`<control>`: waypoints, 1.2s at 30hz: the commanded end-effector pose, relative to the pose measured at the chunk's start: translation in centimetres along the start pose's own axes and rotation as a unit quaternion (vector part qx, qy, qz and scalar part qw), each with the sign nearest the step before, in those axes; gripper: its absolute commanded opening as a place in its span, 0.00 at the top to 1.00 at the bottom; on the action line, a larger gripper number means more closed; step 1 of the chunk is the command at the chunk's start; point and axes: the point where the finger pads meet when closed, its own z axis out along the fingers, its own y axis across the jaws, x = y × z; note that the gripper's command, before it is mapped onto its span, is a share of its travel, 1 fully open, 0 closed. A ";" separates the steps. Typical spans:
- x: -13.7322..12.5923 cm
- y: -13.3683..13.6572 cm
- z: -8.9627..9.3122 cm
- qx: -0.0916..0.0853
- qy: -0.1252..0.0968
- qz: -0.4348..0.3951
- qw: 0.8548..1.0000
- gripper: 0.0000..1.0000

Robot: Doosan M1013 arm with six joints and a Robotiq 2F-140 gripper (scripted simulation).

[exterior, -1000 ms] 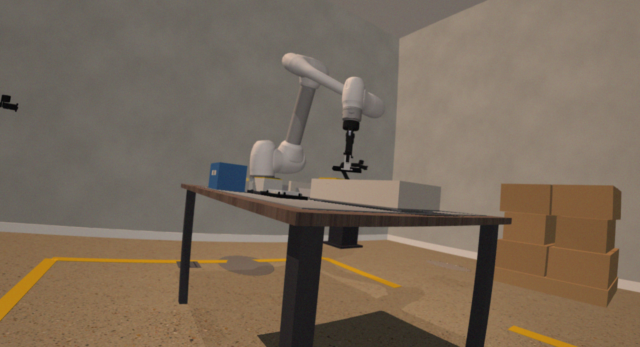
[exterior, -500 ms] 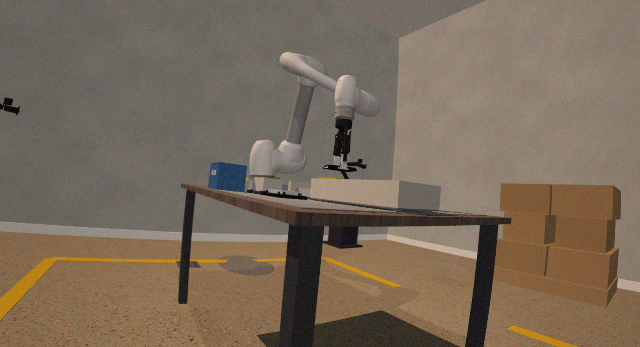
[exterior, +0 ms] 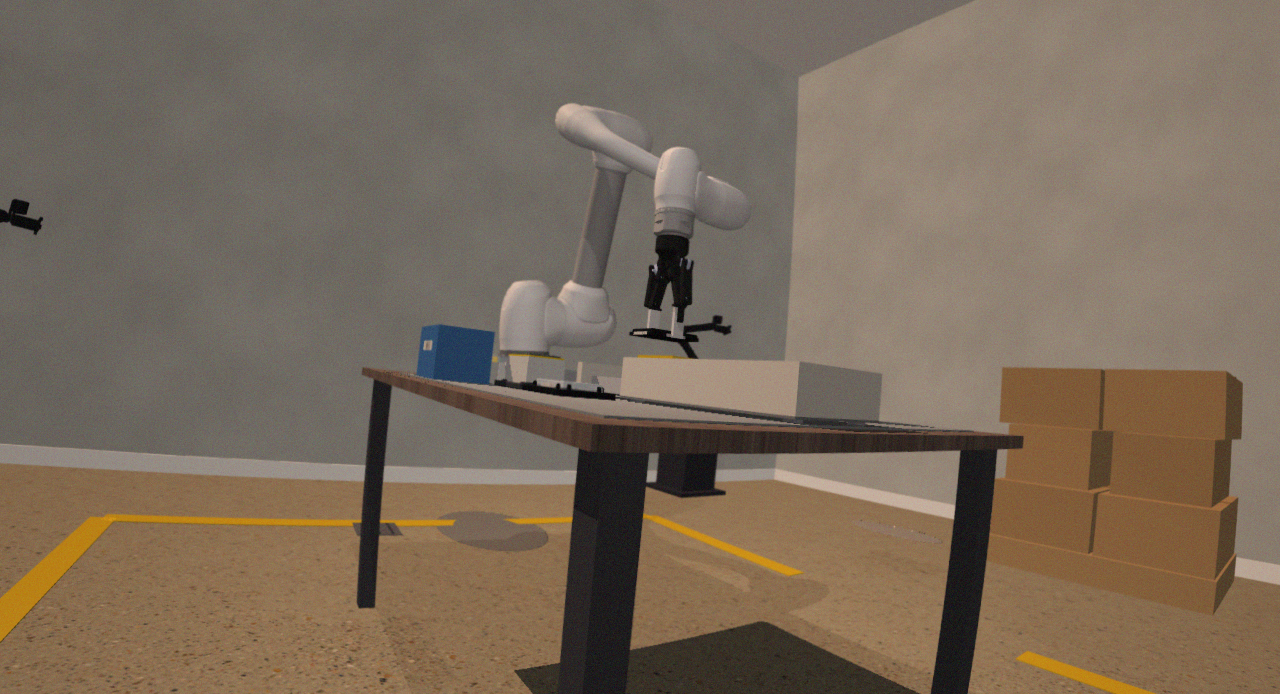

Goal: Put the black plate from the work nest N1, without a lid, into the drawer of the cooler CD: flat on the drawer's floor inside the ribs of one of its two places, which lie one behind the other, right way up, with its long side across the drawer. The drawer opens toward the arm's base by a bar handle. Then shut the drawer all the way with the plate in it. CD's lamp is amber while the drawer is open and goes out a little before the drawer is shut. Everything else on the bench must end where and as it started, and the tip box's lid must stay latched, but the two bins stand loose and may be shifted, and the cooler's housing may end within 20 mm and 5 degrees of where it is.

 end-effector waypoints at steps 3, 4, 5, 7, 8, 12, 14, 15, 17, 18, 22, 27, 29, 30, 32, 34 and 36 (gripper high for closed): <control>-1.1 -0.4 0.0 0.000 0.000 0.000 1.000 1.00; -1.3 -0.4 0.0 0.000 0.000 0.000 1.000 1.00; -1.6 -0.5 0.0 0.000 0.000 0.000 1.000 1.00; -2.1 -0.7 0.0 0.000 0.000 0.000 1.000 1.00; -2.3 -0.8 0.0 0.000 0.000 0.000 1.000 1.00; -2.8 -0.9 0.0 0.000 0.000 0.000 1.000 1.00; -3.3 -1.1 0.0 0.000 0.000 0.000 1.000 1.00; -3.6 -1.2 0.0 0.000 0.000 0.000 1.000 1.00; -4.1 -1.4 0.0 0.000 0.000 0.000 1.000 1.00; -4.4 -1.5 0.0 0.000 0.000 0.000 1.000 1.00; -5.4 -1.8 0.0 0.000 0.000 0.000 1.000 1.00; -5.4 -1.8 0.0 0.000 0.000 0.000 1.000 1.00; -5.4 -1.8 0.0 0.000 0.000 0.000 1.000 1.00; -5.4 -1.8 0.0 0.000 0.000 0.000 1.000 1.00; -5.4 -1.8 0.0 0.000 0.000 0.000 1.000 1.00; -5.3 -1.8 0.1 0.000 0.000 0.000 1.000 1.00; -5.3 -1.8 0.4 0.000 0.000 0.000 1.000 1.00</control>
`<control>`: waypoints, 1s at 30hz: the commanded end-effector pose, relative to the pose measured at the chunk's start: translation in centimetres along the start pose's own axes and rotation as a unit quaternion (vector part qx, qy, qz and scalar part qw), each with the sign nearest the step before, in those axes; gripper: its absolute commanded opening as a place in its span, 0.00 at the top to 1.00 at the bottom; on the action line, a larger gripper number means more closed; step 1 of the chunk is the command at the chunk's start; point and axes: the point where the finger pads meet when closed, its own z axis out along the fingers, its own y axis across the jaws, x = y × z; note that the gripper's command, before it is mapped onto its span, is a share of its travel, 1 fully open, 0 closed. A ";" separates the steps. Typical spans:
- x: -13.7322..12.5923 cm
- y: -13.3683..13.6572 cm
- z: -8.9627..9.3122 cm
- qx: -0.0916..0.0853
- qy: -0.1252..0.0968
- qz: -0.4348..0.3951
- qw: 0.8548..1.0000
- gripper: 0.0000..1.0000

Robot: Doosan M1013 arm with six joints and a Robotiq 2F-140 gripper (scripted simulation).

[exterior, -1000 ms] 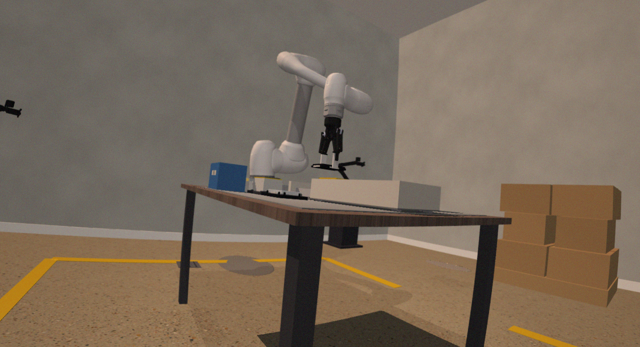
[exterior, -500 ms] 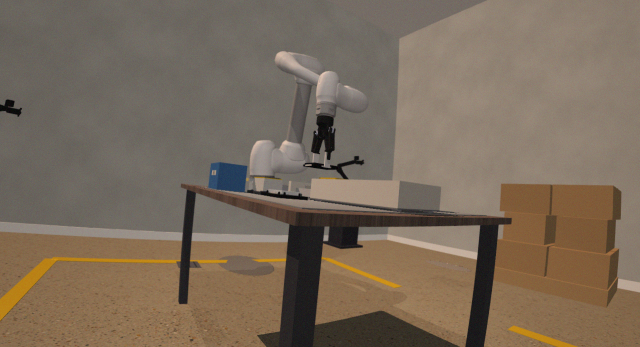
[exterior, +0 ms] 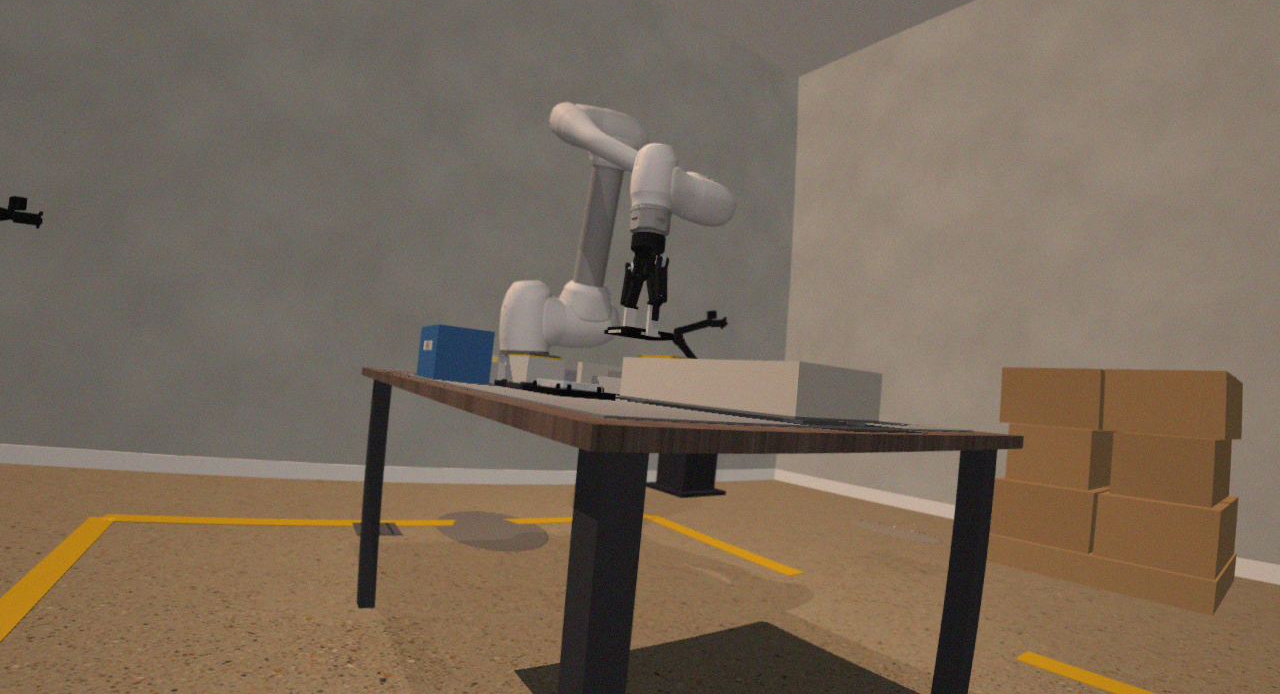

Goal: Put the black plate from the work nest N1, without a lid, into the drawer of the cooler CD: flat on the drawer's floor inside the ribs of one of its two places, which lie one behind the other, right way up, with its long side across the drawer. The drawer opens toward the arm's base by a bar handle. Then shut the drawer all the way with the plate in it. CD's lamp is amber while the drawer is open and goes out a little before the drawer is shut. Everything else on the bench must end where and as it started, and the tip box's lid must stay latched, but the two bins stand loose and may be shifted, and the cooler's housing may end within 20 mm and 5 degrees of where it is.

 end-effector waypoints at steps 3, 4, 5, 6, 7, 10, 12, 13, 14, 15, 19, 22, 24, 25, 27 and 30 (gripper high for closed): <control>0.0 0.0 0.5 0.000 0.000 0.000 1.000 1.00; 0.0 0.0 0.7 0.000 0.000 0.000 1.000 1.00; 0.0 0.0 0.8 0.000 0.000 0.000 1.000 1.00; 0.0 0.0 0.9 0.000 0.000 0.000 1.000 1.00; 0.0 0.0 0.9 0.000 0.000 0.000 1.000 1.00; 0.1 0.0 1.2 0.000 0.000 0.000 1.000 1.00; 0.1 0.0 1.5 0.000 0.000 0.000 1.000 1.00; 0.1 0.0 1.6 0.000 0.000 0.000 1.000 1.00; 0.1 0.0 1.7 0.000 0.000 0.000 1.000 1.00; 0.1 0.0 1.9 0.000 0.000 0.000 1.000 1.00; 0.1 0.0 2.4 0.000 0.000 0.000 1.000 1.00; 0.1 0.0 2.8 0.000 0.000 0.000 1.000 1.00; 0.1 0.0 2.9 0.000 0.000 0.000 1.000 1.00; 0.1 0.0 2.9 0.000 0.000 0.000 1.000 1.00; 0.1 0.0 3.2 0.000 0.000 0.000 1.000 1.00; 0.1 0.0 3.6 0.000 0.000 0.000 1.000 1.00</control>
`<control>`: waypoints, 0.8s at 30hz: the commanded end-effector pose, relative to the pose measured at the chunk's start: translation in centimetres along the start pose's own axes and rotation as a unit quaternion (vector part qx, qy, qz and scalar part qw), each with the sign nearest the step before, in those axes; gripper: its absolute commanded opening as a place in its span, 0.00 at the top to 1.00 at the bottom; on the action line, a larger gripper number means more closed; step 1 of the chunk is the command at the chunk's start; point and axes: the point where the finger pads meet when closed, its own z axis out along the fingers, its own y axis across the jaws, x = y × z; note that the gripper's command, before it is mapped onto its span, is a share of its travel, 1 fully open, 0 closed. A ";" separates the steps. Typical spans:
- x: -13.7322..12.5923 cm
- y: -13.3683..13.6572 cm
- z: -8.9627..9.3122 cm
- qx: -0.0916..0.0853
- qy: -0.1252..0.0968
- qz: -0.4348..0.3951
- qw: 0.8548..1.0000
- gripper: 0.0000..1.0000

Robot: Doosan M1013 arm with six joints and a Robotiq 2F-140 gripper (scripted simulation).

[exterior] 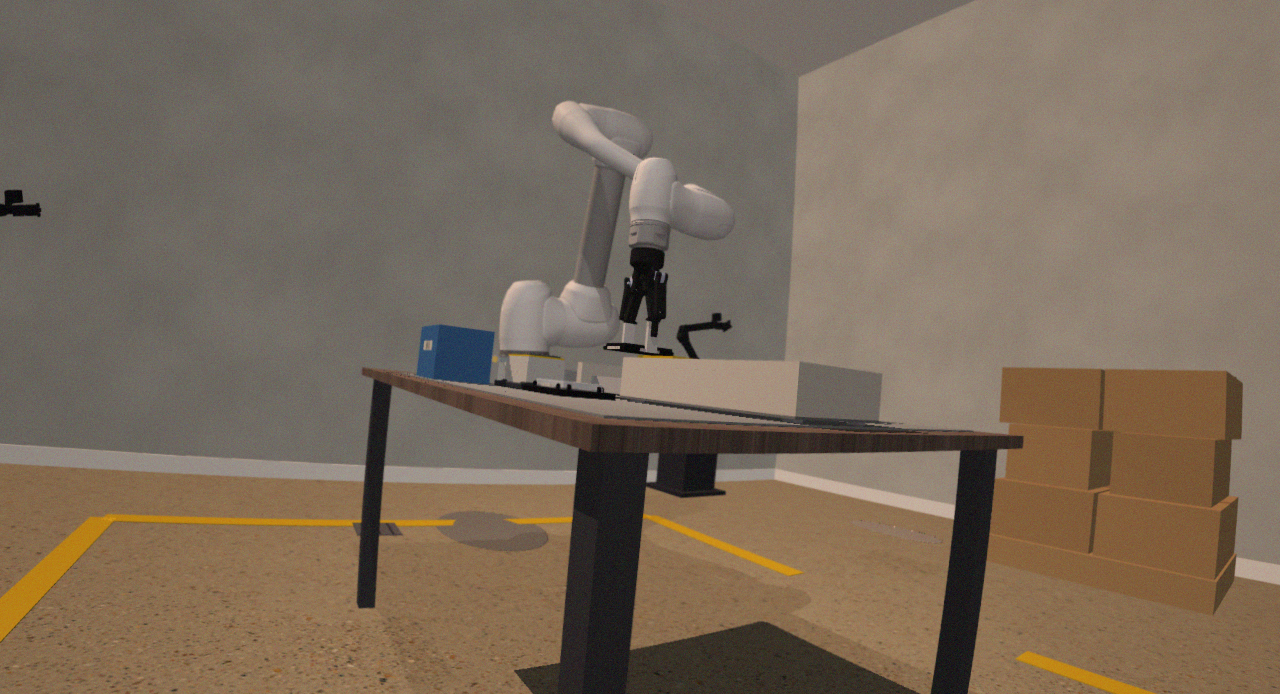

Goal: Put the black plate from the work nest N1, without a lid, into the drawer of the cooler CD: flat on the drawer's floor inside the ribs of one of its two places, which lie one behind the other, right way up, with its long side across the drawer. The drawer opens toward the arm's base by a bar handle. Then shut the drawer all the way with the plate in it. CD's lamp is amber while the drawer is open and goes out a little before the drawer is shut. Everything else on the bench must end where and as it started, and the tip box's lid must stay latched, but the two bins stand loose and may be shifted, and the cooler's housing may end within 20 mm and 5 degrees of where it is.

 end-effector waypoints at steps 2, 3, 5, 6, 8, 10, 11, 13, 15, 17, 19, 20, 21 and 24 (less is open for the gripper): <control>0.0 0.0 0.4 0.000 0.000 0.000 1.000 1.00; 0.0 0.0 0.5 0.000 0.000 0.000 1.000 1.00; 0.0 0.0 0.8 0.000 0.000 0.000 1.000 1.00; 0.0 0.0 0.9 0.000 0.000 0.000 1.000 1.00; 0.0 0.0 1.2 0.000 0.000 0.000 1.000 1.00; 0.0 0.0 1.5 0.000 0.000 0.000 1.000 1.00; 0.0 0.0 1.5 0.000 0.000 0.000 1.000 1.00; 0.0 0.0 1.6 0.000 0.000 0.000 1.000 1.00; 0.0 0.0 1.9 0.000 0.000 0.000 1.000 1.00; 0.0 0.0 2.1 0.000 0.000 0.000 1.000 1.00; 0.0 0.0 2.4 0.000 0.000 0.000 1.000 1.00; 0.0 0.0 2.5 0.000 0.000 0.000 1.000 1.00; 0.0 0.0 2.7 0.000 0.000 0.000 1.000 1.00; 0.0 0.0 3.1 0.000 0.000 0.000 1.000 1.00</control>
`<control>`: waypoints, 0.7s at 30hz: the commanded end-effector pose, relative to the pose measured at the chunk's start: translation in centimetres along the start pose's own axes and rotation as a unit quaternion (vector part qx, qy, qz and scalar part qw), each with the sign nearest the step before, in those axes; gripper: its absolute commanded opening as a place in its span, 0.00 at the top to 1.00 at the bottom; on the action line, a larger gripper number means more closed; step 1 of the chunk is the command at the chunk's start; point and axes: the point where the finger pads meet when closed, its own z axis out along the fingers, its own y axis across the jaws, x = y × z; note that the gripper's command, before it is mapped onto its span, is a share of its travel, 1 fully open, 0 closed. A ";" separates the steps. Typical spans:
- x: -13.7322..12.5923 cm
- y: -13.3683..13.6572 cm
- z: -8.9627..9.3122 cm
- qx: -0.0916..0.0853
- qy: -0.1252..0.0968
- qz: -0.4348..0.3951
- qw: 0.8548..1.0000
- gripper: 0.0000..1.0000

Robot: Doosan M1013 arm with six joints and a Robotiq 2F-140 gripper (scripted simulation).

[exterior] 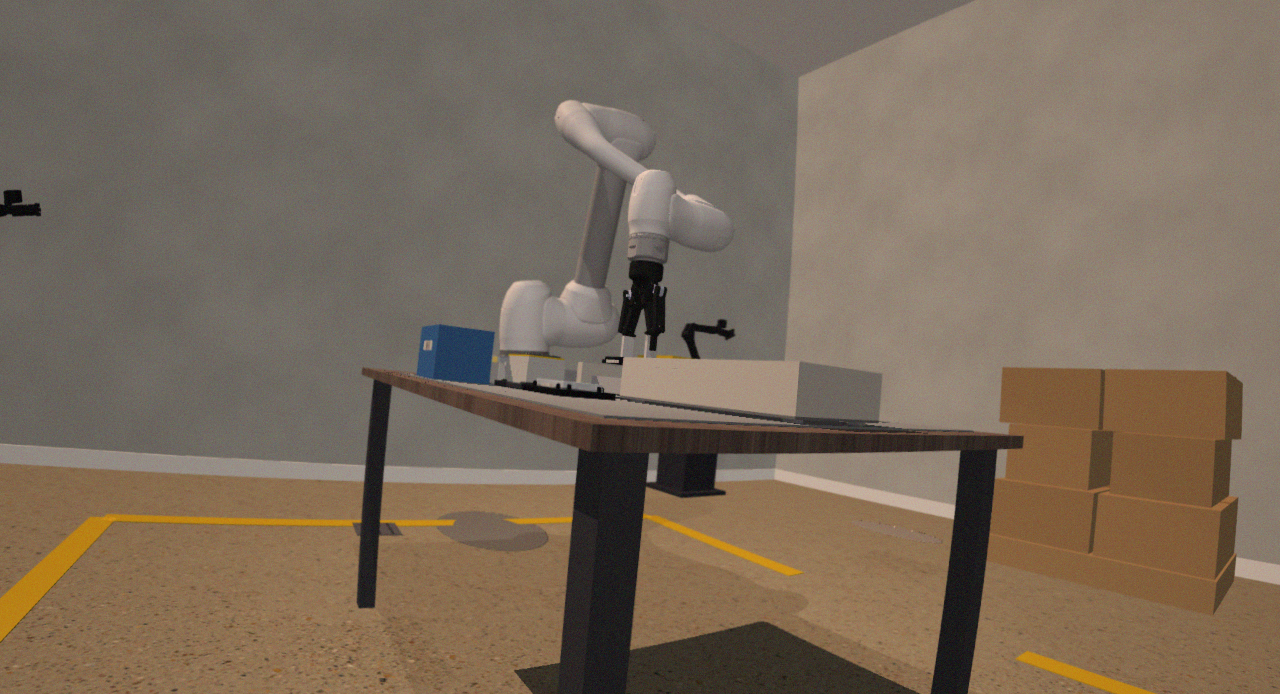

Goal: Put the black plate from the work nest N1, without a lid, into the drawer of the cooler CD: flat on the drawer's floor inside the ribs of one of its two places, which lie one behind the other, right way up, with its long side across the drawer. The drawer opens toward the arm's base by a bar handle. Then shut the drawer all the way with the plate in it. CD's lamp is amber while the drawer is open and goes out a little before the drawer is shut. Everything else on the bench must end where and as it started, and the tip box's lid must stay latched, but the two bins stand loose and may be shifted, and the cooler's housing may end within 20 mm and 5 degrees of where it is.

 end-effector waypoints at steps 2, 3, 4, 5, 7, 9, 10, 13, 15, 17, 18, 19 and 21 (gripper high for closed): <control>0.0 0.0 0.4 0.000 0.000 0.000 1.000 1.00; 0.0 0.0 0.5 0.000 0.000 0.000 1.000 1.00; 0.0 0.0 0.5 0.000 0.000 0.000 1.000 1.00; 0.0 0.0 0.5 0.000 0.000 0.000 1.000 1.00; 0.0 0.0 0.8 0.000 0.000 0.000 1.000 1.00; 0.0 0.0 1.1 0.000 0.000 0.000 1.000 1.00; 0.0 0.0 1.2 0.000 0.000 0.000 1.000 1.00; 0.0 0.0 1.6 0.000 0.000 0.000 1.000 1.00; 0.0 0.0 1.9 0.000 0.000 0.000 1.000 1.00; 0.0 0.0 2.1 0.000 0.000 0.000 1.000 1.00; 0.0 0.0 2.3 0.000 0.000 0.000 1.000 1.00; 0.0 0.0 2.4 0.000 0.000 0.000 1.000 1.00; 0.0 0.0 2.5 0.000 0.000 0.000 1.000 1.00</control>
